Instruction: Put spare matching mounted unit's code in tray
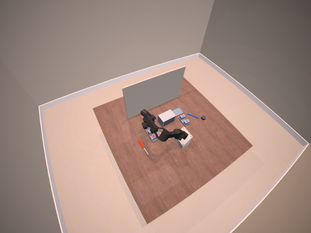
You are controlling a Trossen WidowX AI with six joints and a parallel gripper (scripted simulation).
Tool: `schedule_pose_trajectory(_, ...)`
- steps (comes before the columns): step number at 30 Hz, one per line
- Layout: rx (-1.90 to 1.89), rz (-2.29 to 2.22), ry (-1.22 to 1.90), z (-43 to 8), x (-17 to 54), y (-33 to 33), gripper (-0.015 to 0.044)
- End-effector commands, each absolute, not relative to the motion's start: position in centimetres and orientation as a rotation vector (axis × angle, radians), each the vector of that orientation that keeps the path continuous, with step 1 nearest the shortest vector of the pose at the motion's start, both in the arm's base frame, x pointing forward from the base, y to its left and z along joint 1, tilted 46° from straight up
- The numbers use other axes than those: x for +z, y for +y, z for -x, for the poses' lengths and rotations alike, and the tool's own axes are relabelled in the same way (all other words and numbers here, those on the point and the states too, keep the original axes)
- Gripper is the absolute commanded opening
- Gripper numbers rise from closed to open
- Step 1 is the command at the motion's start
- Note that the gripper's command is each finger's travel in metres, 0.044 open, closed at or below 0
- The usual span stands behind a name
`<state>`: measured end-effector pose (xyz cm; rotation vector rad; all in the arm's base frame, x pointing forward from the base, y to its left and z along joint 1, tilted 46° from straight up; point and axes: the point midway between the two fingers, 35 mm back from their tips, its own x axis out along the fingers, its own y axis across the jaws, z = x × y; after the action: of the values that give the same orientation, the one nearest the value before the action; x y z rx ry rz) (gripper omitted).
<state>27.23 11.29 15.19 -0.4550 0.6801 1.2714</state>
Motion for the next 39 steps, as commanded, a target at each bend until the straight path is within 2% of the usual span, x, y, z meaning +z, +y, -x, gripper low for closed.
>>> schedule_pose_trajectory(1, 1.271, 0.454, 0.687, -27.3, 14.6, 11.7, 0.03)
schedule_pose_trajectory(39, 1.272, 0.447, 0.681, -27.7, 11.0, 15.9, 0.03)
